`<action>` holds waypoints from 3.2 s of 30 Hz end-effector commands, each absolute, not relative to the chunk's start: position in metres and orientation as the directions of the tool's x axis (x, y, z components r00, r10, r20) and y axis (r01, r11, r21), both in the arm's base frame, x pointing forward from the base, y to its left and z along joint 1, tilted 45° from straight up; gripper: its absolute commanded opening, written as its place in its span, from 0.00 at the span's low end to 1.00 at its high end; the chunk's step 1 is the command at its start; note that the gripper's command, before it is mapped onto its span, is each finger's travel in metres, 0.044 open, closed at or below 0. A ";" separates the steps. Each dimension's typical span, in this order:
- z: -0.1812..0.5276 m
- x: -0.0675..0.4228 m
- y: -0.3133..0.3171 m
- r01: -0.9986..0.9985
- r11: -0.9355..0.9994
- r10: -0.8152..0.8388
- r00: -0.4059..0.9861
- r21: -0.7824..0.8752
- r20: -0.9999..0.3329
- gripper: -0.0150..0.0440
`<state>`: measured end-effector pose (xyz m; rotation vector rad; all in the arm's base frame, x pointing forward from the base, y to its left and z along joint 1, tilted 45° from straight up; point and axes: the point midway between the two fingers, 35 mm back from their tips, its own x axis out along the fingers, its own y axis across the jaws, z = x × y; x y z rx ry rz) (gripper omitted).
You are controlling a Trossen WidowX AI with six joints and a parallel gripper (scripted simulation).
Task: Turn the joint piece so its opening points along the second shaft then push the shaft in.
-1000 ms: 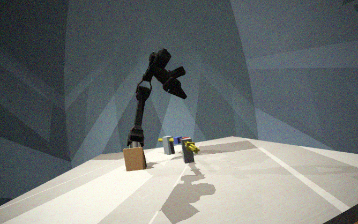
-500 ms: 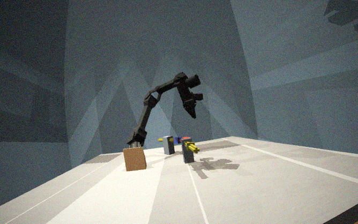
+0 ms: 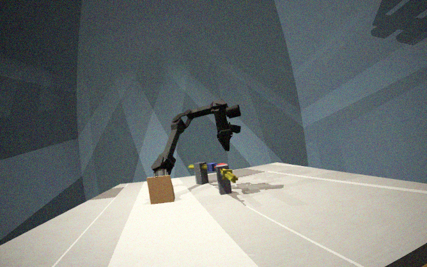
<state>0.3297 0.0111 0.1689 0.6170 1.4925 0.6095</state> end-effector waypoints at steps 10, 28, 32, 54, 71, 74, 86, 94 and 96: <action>0.165 0.325 0.020 0.286 0.709 0.673 -0.003 0.645 -0.739 1.00; 0.161 0.324 0.028 0.668 0.564 0.630 0.033 0.486 -0.776 1.00; 0.160 0.324 0.029 0.712 0.531 0.625 0.038 0.460 -0.780 1.00; 0.112 0.320 0.078 0.712 0.531 0.626 0.038 0.461 -0.779 1.00; 0.121 0.297 0.099 0.711 0.529 0.627 0.039 0.462 -0.778 1.00; 0.121 0.297 0.099 0.711 0.529 0.627 0.039 0.462 -0.778 1.00; 0.107 0.298 0.110 0.711 0.529 0.628 0.039 0.463 -0.778 1.00; 0.098 0.298 0.118 0.711 0.529 0.628 0.039 0.463 -0.777 1.00; 0.098 0.298 0.118 0.711 0.529 0.628 0.039 0.463 -0.777 1.00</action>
